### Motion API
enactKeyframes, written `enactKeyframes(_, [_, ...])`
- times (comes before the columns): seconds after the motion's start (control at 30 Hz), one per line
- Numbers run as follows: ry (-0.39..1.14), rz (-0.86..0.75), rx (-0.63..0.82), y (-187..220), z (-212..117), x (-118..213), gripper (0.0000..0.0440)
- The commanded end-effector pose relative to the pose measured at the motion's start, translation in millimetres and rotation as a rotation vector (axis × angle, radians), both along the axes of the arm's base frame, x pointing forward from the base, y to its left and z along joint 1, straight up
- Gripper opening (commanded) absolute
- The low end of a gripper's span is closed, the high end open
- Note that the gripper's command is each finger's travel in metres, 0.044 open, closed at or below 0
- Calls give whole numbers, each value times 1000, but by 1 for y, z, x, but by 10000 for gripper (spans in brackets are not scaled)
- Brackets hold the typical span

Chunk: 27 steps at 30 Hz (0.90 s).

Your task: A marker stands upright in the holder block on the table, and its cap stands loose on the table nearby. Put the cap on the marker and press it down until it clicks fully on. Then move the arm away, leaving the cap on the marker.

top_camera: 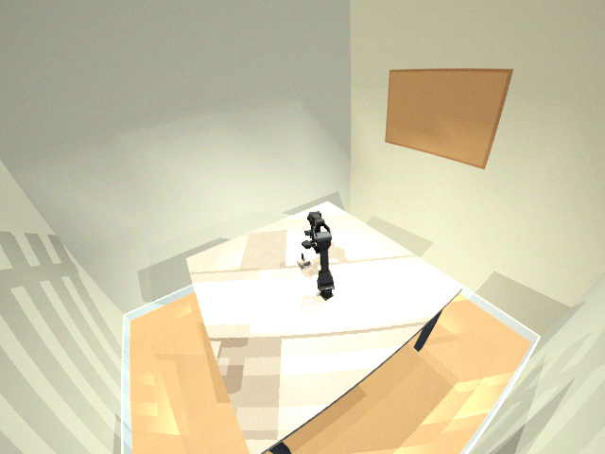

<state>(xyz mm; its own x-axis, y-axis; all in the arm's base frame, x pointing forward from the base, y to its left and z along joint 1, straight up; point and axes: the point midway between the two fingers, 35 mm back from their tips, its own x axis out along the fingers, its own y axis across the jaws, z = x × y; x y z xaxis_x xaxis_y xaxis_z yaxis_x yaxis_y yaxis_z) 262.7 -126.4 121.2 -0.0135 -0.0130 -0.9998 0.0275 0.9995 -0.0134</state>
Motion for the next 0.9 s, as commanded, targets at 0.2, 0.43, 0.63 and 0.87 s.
enactKeyframes(0.2, [-51, 12, 3, 29, 30, 21, 2])
enactKeyframes(0.43, [-57, 19, 14, 53, 44, 32, 0])
enactKeyframes(0.63, [-45, 30, 25, 76, 52, 36, 0])
enactKeyframes(0.87, [-13, 37, 32, 94, 57, 32, 0])
